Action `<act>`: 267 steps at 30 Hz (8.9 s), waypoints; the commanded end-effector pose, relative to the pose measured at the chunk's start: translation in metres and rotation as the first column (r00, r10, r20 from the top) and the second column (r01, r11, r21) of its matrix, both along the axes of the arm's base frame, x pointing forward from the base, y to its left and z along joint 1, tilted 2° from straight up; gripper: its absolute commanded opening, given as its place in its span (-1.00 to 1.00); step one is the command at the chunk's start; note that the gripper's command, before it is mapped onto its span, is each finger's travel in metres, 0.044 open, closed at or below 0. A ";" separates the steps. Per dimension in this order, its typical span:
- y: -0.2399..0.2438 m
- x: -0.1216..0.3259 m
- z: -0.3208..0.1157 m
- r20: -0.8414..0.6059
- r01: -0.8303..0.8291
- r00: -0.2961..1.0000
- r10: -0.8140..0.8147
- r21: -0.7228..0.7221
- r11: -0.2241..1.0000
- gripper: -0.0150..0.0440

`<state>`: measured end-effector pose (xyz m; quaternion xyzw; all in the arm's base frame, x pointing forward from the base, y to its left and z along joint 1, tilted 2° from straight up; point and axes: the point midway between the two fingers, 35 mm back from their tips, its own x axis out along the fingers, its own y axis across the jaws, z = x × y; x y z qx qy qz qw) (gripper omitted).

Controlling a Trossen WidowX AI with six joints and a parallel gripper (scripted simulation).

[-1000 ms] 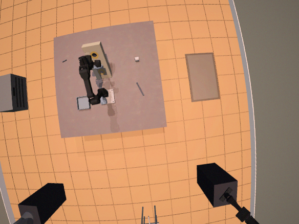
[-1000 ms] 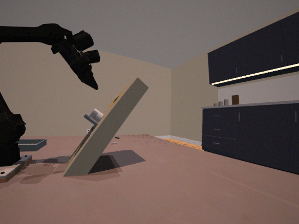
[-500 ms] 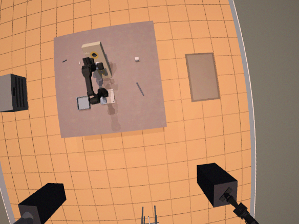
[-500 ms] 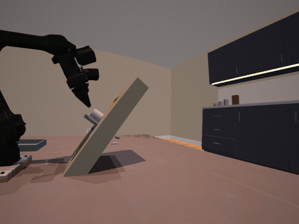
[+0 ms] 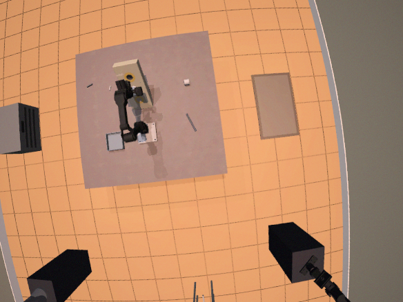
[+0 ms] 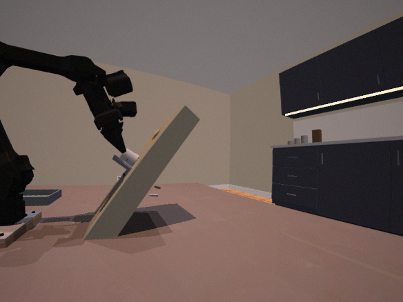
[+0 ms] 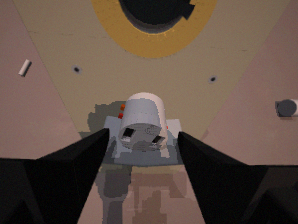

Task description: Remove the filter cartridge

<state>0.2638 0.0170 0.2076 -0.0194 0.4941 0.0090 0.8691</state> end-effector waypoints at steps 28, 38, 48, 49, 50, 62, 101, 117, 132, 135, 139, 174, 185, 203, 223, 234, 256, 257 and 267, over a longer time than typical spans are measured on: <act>0.000 0.012 -0.002 0.000 0.000 1.000 0.000 0.000 1.000 -0.49; 0.001 0.016 0.020 0.000 0.000 1.000 0.000 0.000 1.000 -0.49; 0.002 -0.003 0.062 -0.001 0.000 1.000 0.000 0.001 1.000 -0.49; 0.002 -0.005 0.066 -0.002 0.000 1.000 0.000 0.001 1.000 -0.49; 0.002 -0.007 0.070 -0.002 0.000 1.000 0.000 0.001 1.000 -0.49; 0.018 -0.017 0.086 -0.010 0.001 1.000 -0.001 0.003 1.000 -0.49; 0.156 -0.061 0.071 -0.022 -0.466 0.884 0.466 0.015 0.885 -0.49; 0.213 -0.126 0.064 -0.024 -0.801 0.598 0.801 0.021 0.598 -0.49; 0.238 -0.172 0.053 -0.020 -0.925 0.380 0.925 0.024 0.380 -0.49; 0.244 -0.185 0.042 -0.019 -0.943 0.331 0.943 0.026 0.332 -0.49; 0.251 -0.202 0.027 -0.018 -0.964 0.265 0.964 0.027 0.266 -0.49; 0.244 -0.329 -0.094 -0.016 -0.978 -0.206 0.978 0.040 -0.205 -0.49; 0.244 -0.329 -0.140 -0.016 -0.978 -0.206 0.978 0.040 -0.205 -0.49; 0.240 -0.329 -0.152 -0.026 -0.978 -0.205 0.978 0.041 -0.204 0.58; 0.245 -0.329 -0.090 -0.012 -0.979 -0.201 0.980 0.041 -0.200 1.00; 0.245 -0.329 -0.090 -0.012 -0.979 -0.201 0.980 0.041 -0.200 1.00; 0.245 -0.329 -0.090 -0.012 -0.979 -0.201 0.980 0.041 -0.200 1.00; 0.245 -0.329 -0.090 -0.012 -0.979 -0.201 0.980 0.041 -0.200 1.00; 0.245 -0.329 -0.090 -0.012 -0.979 -0.201 0.980 0.041 -0.200 1.00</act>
